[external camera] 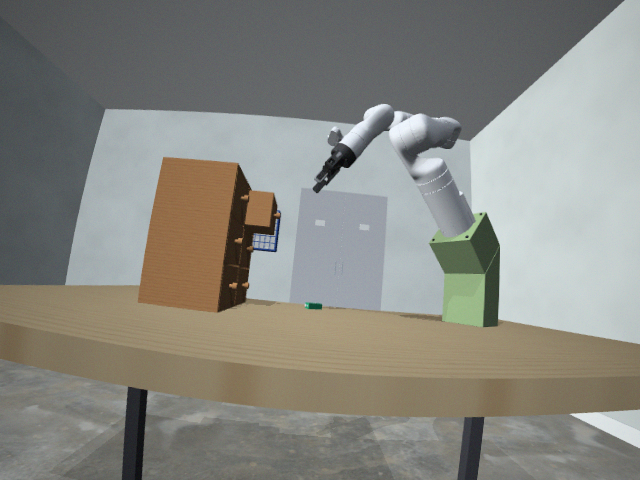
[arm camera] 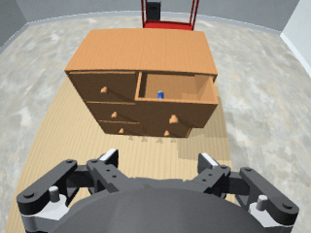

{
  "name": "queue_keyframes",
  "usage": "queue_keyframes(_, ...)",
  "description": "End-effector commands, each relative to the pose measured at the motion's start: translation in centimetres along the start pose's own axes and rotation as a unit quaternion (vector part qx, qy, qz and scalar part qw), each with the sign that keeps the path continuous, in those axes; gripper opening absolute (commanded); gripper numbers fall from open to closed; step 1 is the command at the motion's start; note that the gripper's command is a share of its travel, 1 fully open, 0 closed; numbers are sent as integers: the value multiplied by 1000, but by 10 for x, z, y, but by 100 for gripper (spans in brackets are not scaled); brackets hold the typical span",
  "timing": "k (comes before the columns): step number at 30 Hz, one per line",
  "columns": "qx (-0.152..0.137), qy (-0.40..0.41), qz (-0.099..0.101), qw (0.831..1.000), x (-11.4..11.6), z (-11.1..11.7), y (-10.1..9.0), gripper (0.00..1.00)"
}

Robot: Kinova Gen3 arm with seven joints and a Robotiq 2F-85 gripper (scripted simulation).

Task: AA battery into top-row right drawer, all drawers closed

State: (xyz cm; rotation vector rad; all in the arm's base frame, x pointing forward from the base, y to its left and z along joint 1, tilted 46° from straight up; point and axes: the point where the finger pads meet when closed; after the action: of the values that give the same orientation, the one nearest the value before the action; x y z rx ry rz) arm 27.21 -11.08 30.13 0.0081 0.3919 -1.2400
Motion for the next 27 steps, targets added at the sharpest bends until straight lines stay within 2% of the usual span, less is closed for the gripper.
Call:
queue_keyframes(1, 5, 0, -4, 1000, 2, -2, -5, 100)
queue_keyframes(17, 3, 1, -5, 1000, 3, -3, -8, 100)
queue_keyframes(27, -28, 1, -3, 1000, 3, -1, -11, 100)
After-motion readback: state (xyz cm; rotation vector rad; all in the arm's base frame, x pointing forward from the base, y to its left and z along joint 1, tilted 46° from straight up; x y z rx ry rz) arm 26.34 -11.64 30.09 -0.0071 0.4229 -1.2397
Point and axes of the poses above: the point where the finger pads meet when closed, its own y axis out along the fingers, its own x axis across the jaws, z = x × y, and after that the axes turned 3 degrees about -y, right-handed
